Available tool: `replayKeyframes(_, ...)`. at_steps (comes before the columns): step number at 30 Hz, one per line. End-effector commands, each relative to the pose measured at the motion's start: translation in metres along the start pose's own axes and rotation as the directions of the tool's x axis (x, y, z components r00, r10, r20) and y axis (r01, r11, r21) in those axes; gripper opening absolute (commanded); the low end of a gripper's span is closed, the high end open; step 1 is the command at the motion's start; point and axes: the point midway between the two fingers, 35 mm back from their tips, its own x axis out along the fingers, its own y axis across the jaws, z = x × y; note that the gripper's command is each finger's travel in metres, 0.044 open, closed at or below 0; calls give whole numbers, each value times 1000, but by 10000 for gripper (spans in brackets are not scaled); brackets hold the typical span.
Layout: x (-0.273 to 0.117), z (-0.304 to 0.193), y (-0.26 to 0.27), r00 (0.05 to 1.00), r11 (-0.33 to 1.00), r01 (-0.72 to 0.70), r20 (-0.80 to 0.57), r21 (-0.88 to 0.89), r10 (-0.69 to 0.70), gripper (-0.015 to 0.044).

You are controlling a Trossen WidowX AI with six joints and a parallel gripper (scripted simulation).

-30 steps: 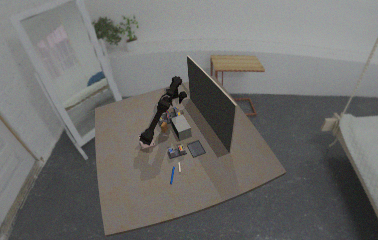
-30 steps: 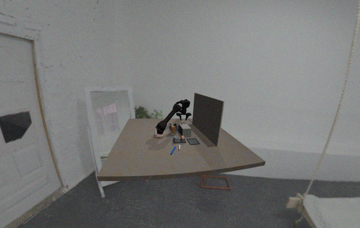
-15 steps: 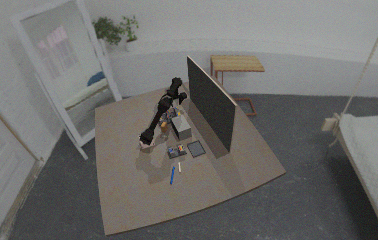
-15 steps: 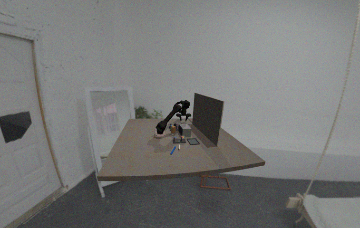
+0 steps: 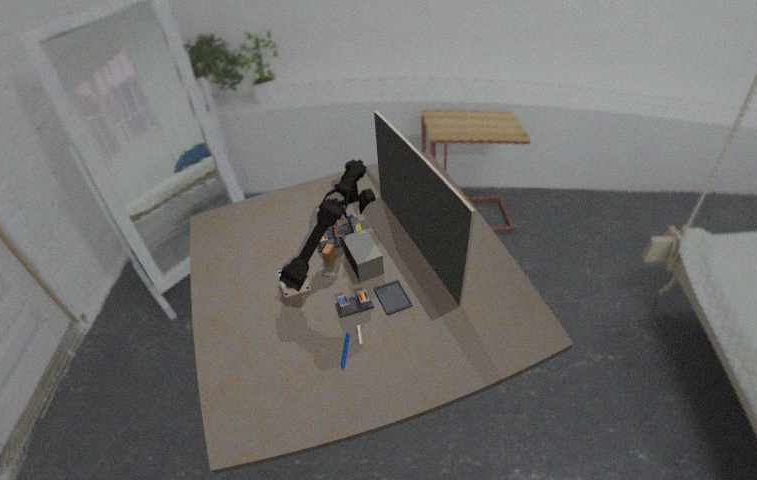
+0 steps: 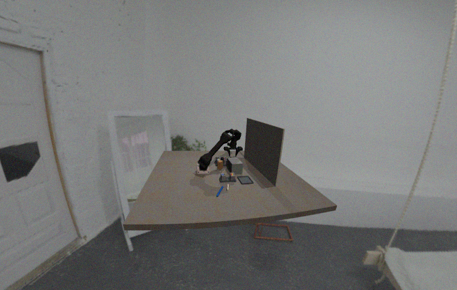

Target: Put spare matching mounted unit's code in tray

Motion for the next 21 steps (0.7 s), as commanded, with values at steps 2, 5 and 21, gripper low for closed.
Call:
replayKeyframes(2,10,0,0,1000,1000,5,-5,-6,-5,300)
replayKeyframes(5,14,0,0,1000,1000,5,-5,-6,-5,300)
replayKeyframes(21,41,-1,2,1000,1000,6,-7,-5,-6,300)
